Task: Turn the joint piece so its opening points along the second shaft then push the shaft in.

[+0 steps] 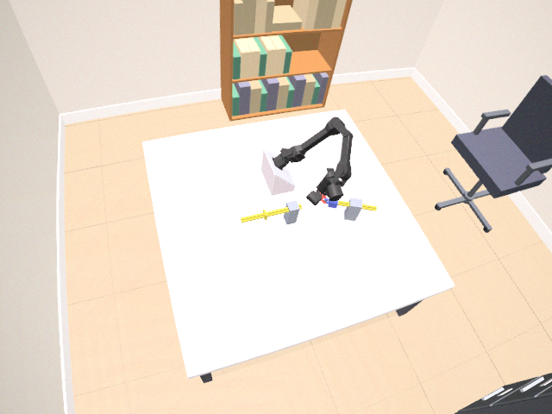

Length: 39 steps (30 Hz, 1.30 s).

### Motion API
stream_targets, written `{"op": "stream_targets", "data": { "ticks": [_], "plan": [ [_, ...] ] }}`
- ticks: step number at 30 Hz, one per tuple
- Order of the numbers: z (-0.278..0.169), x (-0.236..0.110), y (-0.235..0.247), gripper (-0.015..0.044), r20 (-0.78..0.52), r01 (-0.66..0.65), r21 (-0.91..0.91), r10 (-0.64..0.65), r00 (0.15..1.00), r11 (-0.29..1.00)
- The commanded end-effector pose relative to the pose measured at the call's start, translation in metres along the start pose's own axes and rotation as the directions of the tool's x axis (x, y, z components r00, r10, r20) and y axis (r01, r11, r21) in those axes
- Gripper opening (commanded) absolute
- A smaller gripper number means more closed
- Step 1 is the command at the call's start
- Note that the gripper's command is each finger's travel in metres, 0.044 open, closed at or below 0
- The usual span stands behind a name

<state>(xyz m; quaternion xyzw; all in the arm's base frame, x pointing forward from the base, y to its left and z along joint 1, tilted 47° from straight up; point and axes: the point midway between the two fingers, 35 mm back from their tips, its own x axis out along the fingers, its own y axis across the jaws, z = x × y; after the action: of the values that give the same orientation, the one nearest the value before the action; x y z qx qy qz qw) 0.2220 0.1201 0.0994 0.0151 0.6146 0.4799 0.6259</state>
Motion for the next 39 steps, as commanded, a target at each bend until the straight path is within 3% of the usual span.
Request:
{"op": "stream_targets", "data": {
  "ticks": [1, 13, 15, 20, 26, 39],
  "plan": [
    [-0.0001, 0.0004, 0.0000, 0.0182, 0.001, 0.000, 0.002, 0.000, 1.000, 1.000],
    [-0.0001, 0.0004, 0.0000, 0.0182, 0.001, 0.000, 0.002, 0.000, 1.000, 1.000],
    [0.0000, 0.0000, 0.0000, 0.0147, 0.000, 0.000, 0.000, 0.000, 1.000, 1.000],
    [0.0000, 0.0000, 0.0000, 0.0147, 0.000, 0.000, 0.000, 0.000, 1.000, 1.000],
    [0.0000, 0.0000, 0.0000, 0.0000, 0.000, 0.000, 0.000, 0.000, 1.000, 1.000],
    [0.0004, 0.0021, -0.0065, 0.0000, 0.048, 0.028, -0.128, -0.022, 0.999, 0.991]
  ]
}}
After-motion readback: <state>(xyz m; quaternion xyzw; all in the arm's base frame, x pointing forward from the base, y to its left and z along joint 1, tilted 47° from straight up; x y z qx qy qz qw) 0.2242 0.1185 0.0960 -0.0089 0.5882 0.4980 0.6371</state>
